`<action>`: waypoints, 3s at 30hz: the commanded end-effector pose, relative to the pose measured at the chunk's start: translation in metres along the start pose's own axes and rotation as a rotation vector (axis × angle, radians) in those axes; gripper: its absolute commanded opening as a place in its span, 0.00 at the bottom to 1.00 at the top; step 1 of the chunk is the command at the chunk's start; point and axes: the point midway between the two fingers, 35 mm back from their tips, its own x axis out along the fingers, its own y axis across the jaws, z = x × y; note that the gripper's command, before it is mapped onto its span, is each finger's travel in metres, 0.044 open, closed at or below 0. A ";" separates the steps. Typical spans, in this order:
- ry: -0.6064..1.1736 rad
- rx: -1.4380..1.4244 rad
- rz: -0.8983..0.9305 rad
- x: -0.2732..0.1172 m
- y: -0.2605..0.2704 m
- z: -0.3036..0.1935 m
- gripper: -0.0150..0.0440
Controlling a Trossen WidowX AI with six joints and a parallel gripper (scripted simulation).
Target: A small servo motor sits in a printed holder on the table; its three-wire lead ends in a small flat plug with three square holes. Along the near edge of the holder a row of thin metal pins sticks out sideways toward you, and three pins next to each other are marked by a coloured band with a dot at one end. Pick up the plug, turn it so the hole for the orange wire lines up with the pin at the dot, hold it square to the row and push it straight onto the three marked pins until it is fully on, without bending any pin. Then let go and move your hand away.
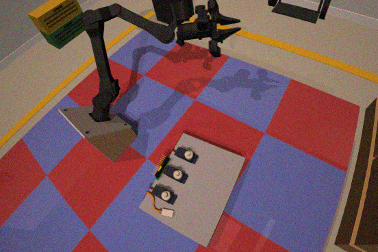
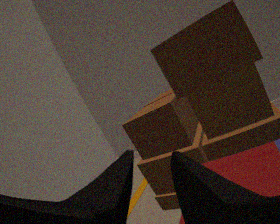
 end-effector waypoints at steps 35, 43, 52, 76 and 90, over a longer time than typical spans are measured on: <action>0.024 -1.052 -0.343 -0.038 -0.113 0.124 0.45; 0.071 -1.251 -0.446 -0.059 -0.137 0.150 0.45; 0.203 -1.410 -0.568 -0.072 -0.171 0.170 0.45; 1.069 -1.271 -0.775 -0.063 -0.357 0.171 0.45; 1.483 -0.932 -0.708 -0.109 -0.460 0.161 0.45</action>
